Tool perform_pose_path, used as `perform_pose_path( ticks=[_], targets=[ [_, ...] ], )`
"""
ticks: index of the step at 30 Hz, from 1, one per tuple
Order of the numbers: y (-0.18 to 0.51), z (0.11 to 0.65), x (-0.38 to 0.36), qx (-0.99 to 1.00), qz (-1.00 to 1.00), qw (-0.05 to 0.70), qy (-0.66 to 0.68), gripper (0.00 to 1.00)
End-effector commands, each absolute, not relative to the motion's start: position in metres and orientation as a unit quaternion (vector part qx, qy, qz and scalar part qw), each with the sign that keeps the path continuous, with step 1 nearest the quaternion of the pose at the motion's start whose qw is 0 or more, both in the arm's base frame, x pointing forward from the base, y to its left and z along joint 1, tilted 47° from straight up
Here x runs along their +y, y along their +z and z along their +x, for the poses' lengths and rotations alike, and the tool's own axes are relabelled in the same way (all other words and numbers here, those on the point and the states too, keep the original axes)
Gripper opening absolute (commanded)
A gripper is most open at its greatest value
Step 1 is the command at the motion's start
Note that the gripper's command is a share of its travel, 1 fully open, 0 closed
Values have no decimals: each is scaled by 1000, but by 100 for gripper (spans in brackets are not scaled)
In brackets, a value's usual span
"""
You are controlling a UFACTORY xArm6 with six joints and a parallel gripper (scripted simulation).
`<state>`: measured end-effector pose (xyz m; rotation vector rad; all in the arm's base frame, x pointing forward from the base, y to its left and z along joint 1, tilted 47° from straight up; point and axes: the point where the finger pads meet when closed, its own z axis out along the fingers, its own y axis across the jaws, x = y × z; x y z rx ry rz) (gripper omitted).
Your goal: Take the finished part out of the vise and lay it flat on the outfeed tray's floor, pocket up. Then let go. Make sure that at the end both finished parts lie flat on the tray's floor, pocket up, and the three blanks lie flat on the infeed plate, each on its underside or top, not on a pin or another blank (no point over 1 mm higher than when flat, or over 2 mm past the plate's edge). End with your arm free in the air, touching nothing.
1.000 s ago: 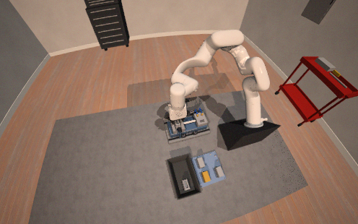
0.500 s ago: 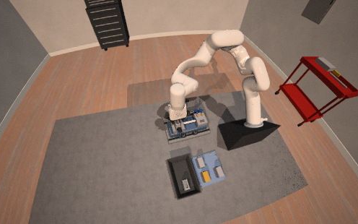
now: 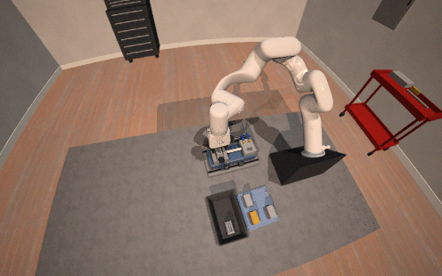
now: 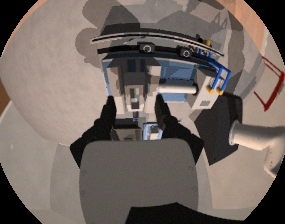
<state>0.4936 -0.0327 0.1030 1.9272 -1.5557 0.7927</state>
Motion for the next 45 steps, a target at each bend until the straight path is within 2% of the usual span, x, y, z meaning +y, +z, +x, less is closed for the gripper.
perform_pose_path(
  ticks=[1,45],
  targets=[
    [104,495,-32,-576,714,266,295,69],
    [99,496,-37,-576,714,266,295,69]
  ],
)
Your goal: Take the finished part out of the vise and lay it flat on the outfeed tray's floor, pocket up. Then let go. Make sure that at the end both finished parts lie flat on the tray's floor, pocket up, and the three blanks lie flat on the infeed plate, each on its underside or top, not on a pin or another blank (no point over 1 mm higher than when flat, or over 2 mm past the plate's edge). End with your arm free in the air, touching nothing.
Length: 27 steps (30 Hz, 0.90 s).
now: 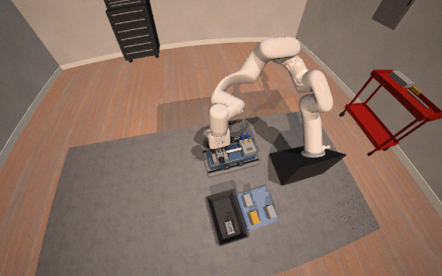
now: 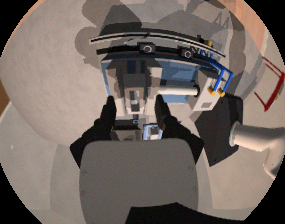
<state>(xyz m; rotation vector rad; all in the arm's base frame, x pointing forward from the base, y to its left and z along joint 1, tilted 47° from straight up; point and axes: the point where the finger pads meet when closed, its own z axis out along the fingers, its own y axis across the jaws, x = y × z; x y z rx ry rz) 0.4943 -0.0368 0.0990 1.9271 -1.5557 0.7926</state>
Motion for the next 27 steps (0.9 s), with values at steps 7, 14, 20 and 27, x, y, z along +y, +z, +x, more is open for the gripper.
perform_pose_path(
  ticks=[7,14,20,27],
  targets=[
    [97,496,-39,-576,714,266,295,69],
    [96,496,-41,-576,714,266,295,69],
    [95,496,-41,-576,714,266,295,69],
    [94,496,-42,-576,714,266,295,69]
  ],
)
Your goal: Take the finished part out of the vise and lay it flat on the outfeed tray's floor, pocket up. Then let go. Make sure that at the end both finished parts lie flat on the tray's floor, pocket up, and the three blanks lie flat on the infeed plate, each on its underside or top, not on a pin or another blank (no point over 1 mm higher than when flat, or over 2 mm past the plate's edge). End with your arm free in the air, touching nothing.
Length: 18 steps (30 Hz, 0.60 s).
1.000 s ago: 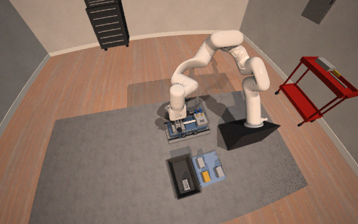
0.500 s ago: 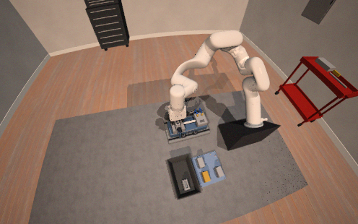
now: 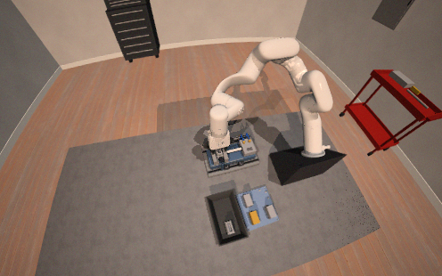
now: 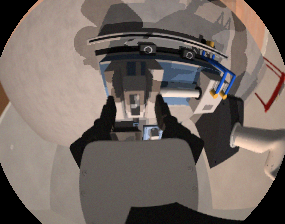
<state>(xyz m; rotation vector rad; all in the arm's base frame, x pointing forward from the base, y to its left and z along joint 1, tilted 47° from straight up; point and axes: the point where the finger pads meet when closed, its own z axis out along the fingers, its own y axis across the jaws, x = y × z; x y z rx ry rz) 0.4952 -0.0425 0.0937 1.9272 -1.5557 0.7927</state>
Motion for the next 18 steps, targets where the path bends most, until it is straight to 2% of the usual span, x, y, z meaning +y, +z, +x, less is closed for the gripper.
perform_pose_path(
  ticks=[1,16,17,18],
  targets=[
    [94,496,-42,-576,714,266,295,69],
    [94,496,-42,-576,714,266,295,69],
    [94,496,-42,-576,714,266,295,0],
    [94,496,-42,-576,714,266,295,0]
  ],
)
